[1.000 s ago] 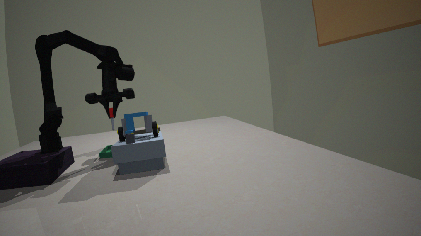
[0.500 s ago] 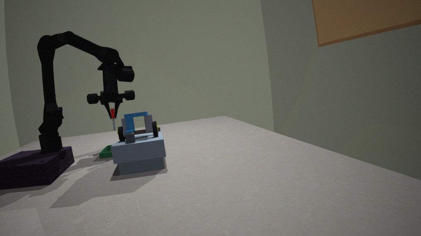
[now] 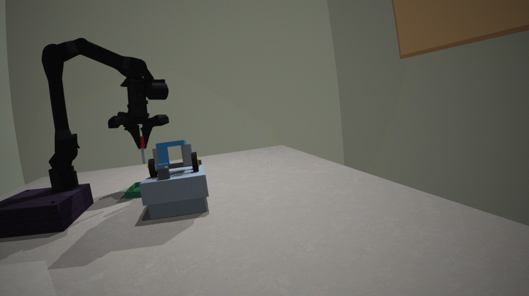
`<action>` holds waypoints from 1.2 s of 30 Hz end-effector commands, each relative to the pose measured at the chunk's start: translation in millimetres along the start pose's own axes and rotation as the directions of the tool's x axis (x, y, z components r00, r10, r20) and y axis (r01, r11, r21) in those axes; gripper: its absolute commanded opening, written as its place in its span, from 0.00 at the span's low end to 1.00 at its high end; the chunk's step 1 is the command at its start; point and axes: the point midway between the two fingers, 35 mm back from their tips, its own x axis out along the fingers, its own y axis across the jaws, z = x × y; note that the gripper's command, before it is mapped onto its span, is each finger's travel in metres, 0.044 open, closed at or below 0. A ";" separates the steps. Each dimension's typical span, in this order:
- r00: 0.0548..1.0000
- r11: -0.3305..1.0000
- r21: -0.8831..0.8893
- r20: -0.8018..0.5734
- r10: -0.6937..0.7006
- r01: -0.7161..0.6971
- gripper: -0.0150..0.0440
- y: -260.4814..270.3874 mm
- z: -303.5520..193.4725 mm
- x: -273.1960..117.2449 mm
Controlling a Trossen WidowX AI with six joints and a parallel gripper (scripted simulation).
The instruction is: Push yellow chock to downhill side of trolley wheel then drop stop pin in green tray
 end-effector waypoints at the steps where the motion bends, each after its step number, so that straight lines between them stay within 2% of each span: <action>1: 1.000 0.995 -0.098 0.019 -0.009 0.011 0.25 2.2 -0.5 0.8; 13: 0.996 0.897 -0.436 0.079 -0.042 0.072 0.25 3.3 -2.7 0.9; 25: 0.988 0.681 -0.716 0.135 -0.080 0.153 0.25 4.0 -4.9 0.5; 36: 0.986 0.639 -0.751 0.144 -0.084 0.164 0.25 8.4 -1.2 5.0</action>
